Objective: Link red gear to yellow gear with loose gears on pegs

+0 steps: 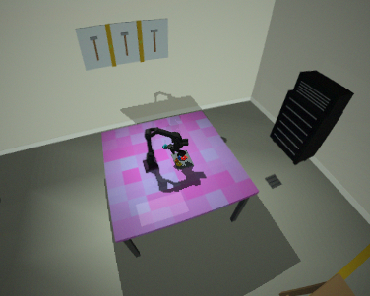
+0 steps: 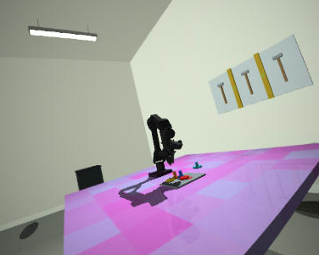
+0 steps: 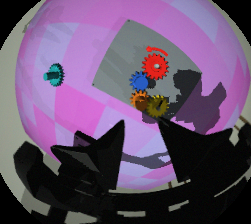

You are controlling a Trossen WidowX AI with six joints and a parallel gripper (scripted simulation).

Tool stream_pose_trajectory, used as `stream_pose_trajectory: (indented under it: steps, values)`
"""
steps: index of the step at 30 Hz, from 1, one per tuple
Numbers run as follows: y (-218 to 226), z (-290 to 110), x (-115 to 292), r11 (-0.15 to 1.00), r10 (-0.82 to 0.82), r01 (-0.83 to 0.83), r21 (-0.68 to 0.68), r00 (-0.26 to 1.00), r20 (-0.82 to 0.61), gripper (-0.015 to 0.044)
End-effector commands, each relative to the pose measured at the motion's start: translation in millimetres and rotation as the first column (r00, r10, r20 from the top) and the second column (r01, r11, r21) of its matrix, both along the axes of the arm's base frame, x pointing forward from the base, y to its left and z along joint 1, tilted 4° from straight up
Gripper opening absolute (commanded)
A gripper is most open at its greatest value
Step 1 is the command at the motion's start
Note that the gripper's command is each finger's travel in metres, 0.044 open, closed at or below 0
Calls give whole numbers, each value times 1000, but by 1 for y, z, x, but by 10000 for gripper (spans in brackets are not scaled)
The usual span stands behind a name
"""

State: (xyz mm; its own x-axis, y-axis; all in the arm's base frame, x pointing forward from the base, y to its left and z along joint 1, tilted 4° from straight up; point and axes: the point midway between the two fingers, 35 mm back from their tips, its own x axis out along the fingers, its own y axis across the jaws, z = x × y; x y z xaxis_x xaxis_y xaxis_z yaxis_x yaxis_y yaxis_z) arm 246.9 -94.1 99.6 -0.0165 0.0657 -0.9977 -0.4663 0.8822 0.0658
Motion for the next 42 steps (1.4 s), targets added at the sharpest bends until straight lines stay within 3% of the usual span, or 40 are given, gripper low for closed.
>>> stream_pose_trajectory:
  steps: [1,7,42]
  values:
    - [-2,33,0,1000,-3,3,-10,1000,22,298]
    - [-2,35,0,1000,-3,3,-10,1000,22,440]
    - [-2,35,0,1000,-3,3,-10,1000,22,440]
